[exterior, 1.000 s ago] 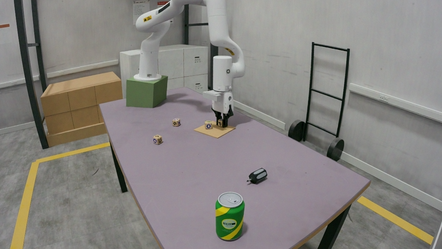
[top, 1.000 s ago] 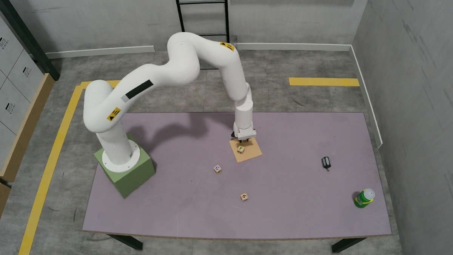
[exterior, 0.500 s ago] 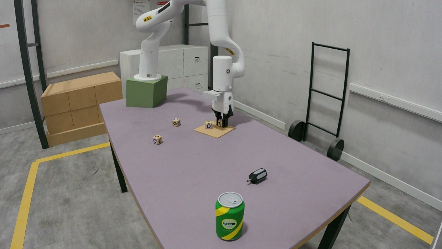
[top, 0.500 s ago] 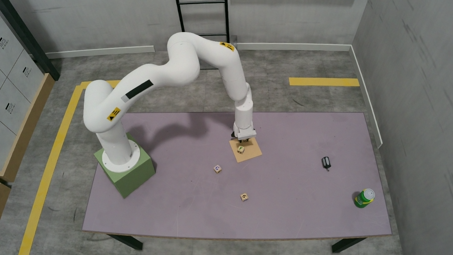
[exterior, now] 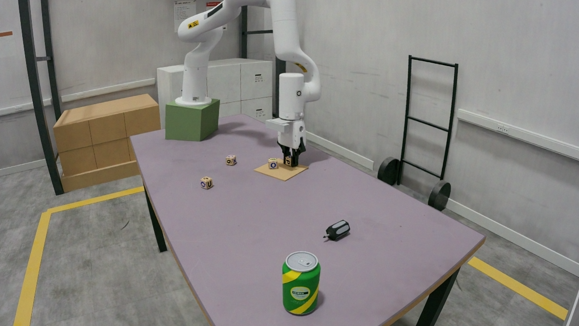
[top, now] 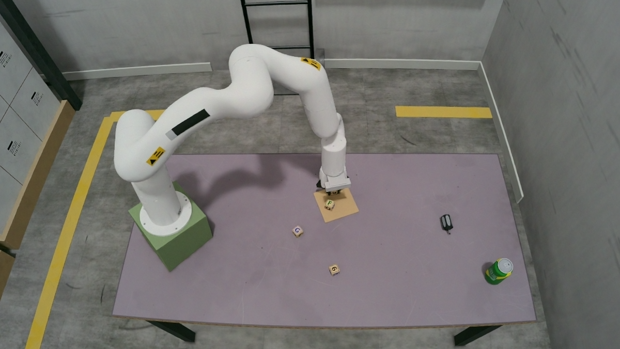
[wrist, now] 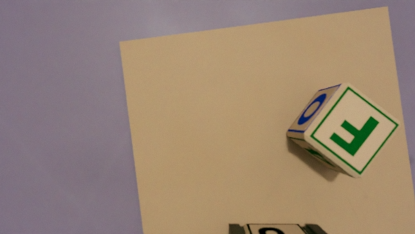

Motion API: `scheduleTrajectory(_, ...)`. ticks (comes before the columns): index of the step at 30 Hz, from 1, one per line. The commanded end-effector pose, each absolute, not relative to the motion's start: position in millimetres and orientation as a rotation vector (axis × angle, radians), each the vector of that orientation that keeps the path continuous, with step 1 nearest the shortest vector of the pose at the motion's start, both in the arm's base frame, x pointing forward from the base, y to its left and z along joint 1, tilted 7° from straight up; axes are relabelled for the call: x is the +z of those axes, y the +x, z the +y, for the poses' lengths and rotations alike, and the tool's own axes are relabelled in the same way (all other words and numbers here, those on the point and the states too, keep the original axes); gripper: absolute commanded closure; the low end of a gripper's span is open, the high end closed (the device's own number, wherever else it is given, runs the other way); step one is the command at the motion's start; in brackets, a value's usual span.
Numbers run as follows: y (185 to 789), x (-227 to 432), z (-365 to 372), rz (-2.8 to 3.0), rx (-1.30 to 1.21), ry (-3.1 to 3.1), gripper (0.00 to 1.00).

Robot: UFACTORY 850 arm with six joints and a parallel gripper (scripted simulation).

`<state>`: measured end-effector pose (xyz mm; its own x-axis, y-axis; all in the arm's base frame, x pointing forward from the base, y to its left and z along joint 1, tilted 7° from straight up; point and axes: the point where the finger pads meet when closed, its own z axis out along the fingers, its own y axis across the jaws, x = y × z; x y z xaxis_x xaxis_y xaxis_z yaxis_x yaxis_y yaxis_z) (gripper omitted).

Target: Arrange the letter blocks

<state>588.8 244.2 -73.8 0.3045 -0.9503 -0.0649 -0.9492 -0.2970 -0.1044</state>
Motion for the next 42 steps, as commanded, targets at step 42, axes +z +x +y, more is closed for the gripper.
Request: scheduleTrajectory(42,585.1,-12.3,238.9,1.782,-0.016,-2.434,0.52)
